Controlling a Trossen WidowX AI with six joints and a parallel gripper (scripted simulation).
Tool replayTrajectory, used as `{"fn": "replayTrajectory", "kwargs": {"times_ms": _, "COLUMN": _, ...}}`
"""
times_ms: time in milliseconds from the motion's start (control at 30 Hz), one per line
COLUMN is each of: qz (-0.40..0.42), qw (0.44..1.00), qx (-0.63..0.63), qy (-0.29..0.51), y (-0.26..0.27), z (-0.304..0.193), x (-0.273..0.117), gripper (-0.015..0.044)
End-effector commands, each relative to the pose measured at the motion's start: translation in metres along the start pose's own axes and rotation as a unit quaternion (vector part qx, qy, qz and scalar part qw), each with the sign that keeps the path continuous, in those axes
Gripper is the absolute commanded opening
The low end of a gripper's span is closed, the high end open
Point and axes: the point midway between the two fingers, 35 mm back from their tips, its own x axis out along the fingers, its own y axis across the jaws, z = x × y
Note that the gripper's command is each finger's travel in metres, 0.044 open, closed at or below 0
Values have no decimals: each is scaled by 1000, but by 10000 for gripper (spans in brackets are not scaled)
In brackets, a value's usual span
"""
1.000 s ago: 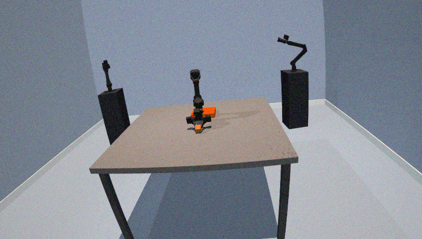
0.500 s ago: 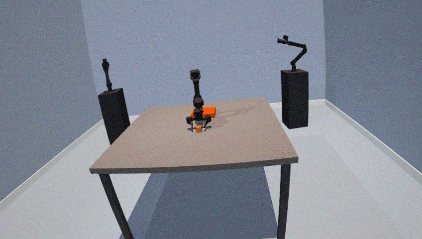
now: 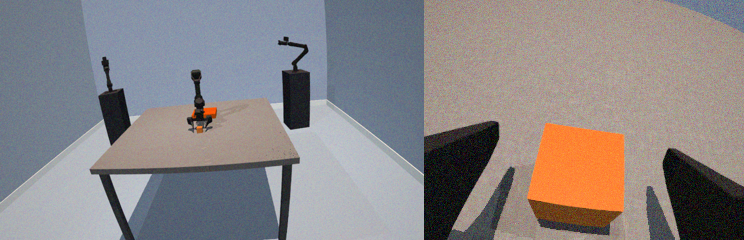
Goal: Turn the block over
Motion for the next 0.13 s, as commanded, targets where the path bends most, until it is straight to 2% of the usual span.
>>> {"fn": "replayTrajectory", "kwargs": {"times_ms": 0, "qz": -2, "qw": 1000, "qx": -2, "qy": 0, "y": 0, "z": 0, "x": 0, "gripper": 440}}
{"fn": "replayTrajectory", "kwargs": {"times_ms": 100, "qz": -2, "qw": 1000, "qx": -2, "qy": 0, "y": 0, "z": 0, "x": 0, "gripper": 440}}
